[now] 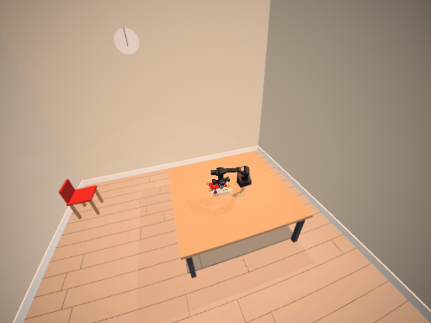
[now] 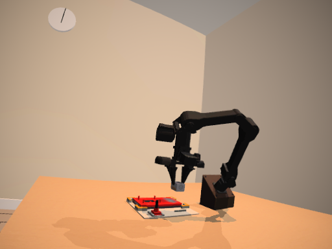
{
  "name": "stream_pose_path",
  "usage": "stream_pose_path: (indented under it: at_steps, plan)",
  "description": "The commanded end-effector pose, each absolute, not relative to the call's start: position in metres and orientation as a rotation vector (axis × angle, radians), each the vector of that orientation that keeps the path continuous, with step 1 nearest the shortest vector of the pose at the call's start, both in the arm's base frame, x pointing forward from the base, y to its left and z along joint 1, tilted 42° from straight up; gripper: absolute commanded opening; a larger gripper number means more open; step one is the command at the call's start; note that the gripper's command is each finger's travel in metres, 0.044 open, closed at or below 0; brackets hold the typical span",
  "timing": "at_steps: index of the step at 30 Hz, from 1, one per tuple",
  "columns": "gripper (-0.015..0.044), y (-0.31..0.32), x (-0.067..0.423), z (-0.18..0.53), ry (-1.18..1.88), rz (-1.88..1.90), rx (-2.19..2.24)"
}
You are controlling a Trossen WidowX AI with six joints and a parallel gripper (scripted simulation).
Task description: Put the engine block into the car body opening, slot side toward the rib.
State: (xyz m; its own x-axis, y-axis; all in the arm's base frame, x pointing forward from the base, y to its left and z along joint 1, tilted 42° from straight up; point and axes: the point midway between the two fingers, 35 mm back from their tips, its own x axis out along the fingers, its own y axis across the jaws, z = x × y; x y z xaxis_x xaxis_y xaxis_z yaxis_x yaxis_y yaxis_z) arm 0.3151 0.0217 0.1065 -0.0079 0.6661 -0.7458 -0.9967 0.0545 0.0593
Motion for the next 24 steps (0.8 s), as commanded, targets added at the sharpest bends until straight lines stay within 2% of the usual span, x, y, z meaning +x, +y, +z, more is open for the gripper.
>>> stream_pose_path:
  at_steps: [1,24]
  plan:
    - [0.0000,0.016,0.319,0.095,0.786,1.407,-0.523]
    - [0.0000,-0.017,0.341,0.035,1.149,1.093,-0.060]
